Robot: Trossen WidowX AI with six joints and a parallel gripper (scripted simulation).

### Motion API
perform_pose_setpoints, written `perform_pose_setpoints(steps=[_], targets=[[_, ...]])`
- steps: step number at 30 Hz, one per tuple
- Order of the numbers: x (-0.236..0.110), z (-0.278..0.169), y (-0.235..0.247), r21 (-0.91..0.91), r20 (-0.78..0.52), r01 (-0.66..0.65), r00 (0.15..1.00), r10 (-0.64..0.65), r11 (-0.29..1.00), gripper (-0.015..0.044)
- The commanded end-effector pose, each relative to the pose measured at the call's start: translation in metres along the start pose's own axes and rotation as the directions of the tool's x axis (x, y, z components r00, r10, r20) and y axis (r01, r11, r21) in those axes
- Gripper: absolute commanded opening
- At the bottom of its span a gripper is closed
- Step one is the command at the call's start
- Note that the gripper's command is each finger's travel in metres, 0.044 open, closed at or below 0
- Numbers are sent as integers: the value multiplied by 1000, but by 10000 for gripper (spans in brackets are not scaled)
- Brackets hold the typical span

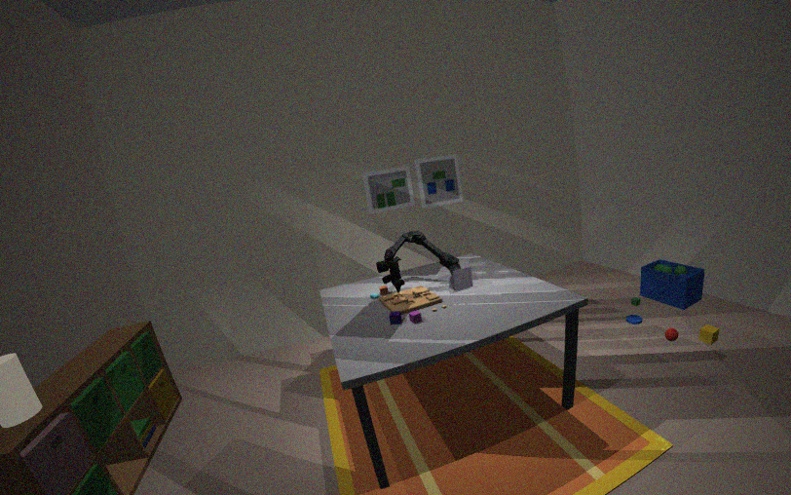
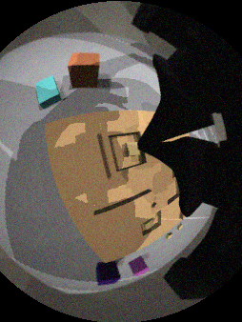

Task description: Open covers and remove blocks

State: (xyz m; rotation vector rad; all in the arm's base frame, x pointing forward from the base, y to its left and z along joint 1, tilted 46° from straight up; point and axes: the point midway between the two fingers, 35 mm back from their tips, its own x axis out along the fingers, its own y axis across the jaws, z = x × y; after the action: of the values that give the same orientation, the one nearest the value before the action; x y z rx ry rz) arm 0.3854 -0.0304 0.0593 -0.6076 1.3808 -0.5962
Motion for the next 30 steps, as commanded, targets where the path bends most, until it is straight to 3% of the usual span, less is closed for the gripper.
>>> perform_pose_setpoints(steps=[1, 30], targets=[[11, -2, 0, -7, -5, 5, 1000, -5, 1000, 0], [24, 3, 1, -6, -4, 6, 1000, -6, 1000, 0]])
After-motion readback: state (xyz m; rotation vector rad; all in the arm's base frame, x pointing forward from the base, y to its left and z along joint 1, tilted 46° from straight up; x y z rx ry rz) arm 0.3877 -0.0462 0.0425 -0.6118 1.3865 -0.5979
